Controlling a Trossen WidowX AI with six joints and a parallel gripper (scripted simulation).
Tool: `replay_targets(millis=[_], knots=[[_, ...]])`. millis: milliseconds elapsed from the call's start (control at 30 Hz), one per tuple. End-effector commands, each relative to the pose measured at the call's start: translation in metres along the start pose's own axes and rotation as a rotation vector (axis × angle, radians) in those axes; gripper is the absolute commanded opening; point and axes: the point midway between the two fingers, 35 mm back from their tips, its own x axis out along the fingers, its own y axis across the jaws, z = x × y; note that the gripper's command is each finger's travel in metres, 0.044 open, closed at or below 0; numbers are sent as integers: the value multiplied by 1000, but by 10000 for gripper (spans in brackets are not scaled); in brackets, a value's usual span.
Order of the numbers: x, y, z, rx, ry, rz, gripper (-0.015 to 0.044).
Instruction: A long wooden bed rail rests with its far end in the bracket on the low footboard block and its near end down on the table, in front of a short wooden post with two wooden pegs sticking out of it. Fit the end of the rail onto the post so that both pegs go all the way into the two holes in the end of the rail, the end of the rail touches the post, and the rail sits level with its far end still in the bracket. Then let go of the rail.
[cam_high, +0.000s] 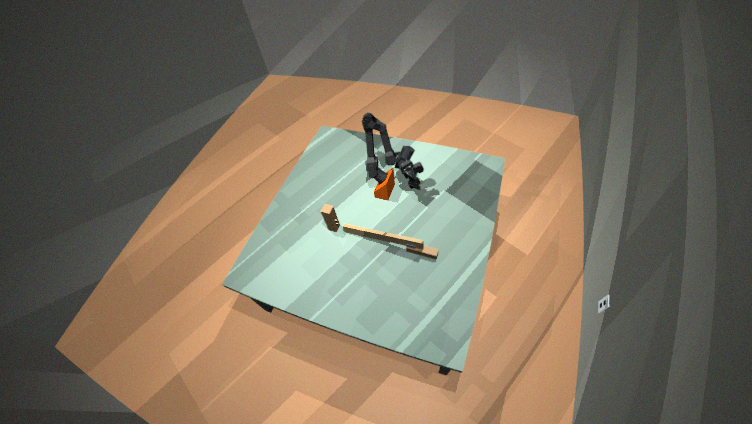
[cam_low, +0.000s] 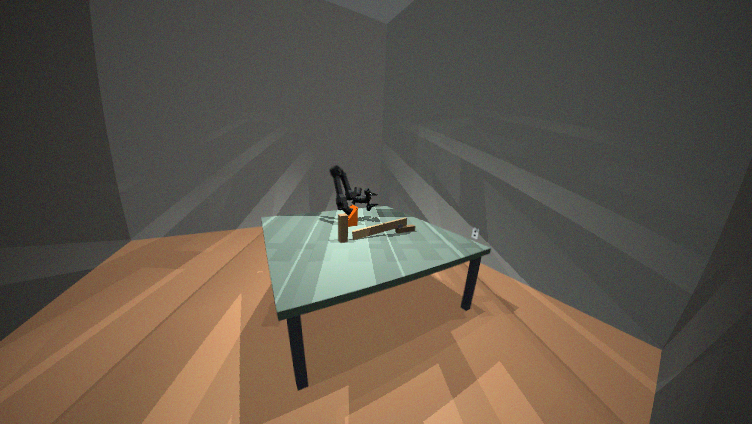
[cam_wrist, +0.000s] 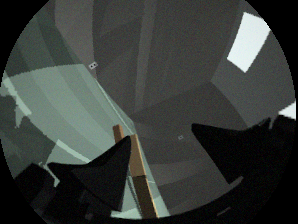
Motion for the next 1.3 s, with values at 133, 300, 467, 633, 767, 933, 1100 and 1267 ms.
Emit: replay_targets(millis=[133,300,467,633,767,933,1100,1267], knots=[[16,4,-2,49,51,74,440],[41,6,-9,87,154,179,440],[80,2,-35,98,332,345,440],[113,-5,-81,127,498,543,440],[129,-10,-128,165,603,713,440],[133,-13,-175,208,677,863,440],[127,-14,-227,252,743,1021,440],[108,-14,-284,309,794,1190,440]])
